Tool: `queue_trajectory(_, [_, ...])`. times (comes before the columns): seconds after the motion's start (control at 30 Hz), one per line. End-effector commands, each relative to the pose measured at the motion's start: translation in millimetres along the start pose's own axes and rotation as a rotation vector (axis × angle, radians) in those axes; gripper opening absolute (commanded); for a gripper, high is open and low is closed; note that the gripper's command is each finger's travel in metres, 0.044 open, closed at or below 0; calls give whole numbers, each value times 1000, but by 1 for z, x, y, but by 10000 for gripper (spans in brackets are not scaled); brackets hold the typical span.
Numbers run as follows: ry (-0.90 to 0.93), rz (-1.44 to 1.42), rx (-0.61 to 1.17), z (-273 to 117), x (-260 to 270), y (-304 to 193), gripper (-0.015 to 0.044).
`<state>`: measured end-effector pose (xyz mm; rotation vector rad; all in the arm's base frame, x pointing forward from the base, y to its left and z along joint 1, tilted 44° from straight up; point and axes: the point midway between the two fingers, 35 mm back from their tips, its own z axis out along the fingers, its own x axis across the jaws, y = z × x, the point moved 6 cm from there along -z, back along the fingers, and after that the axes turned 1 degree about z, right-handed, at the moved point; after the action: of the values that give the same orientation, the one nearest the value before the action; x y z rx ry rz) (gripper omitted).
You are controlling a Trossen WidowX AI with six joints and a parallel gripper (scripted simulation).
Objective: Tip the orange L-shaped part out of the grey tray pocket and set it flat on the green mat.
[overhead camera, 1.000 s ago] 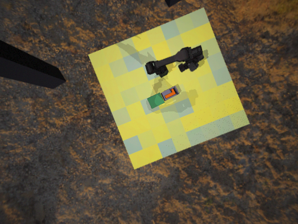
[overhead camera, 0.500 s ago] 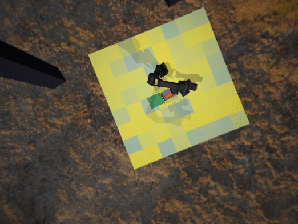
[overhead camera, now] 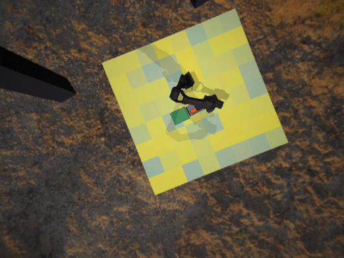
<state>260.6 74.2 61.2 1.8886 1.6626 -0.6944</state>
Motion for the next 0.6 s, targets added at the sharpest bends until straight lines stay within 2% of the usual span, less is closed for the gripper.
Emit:
queue_trajectory(0.0, [-2,-3,-10,14,0,-1,180])
queue_trajectory(0.57, [-2,-3,-11,34,0,0,180])
